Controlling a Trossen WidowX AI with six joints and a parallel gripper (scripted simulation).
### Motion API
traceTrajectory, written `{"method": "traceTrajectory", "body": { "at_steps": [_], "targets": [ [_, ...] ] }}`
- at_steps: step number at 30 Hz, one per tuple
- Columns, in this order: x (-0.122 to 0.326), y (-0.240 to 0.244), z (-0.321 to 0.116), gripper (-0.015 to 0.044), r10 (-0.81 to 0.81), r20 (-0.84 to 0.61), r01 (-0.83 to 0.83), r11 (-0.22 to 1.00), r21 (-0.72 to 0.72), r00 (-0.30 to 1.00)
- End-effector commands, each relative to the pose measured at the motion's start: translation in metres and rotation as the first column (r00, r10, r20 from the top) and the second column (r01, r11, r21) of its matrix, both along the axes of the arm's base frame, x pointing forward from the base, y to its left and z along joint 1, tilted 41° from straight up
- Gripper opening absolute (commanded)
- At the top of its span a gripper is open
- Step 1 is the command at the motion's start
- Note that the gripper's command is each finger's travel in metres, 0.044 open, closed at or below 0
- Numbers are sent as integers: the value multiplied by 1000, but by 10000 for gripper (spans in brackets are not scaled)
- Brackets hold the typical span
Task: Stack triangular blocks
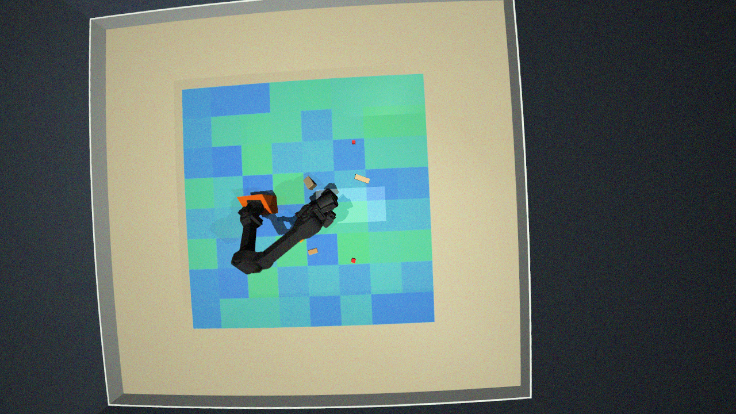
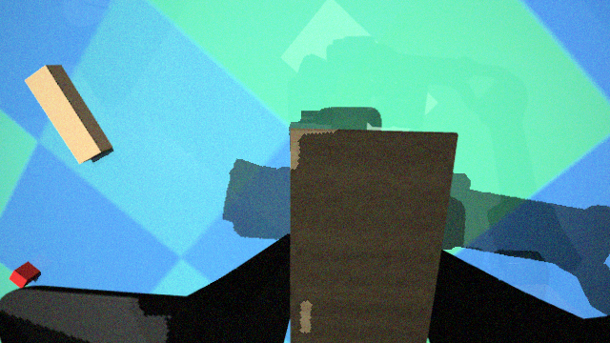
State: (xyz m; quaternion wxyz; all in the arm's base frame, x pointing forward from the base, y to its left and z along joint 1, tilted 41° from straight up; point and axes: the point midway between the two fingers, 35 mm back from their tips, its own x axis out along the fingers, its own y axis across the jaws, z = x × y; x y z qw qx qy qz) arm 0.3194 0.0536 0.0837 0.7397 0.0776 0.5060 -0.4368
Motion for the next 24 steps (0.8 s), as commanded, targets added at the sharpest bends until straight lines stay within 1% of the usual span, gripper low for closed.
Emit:
{"method": "traceTrajectory", "body": {
  "at_steps": [1, 12, 24],
  "targets": [
    [-8, 16, -9, 0, 5, -9, -5, 1000, 3, 1000],
    [-31, 59, -34, 0, 1, -11, -1, 1000, 14, 1000],
    [-65, 97, -61, 0, -12, -20, 12, 1000, -4, 1000]
  ]
}}
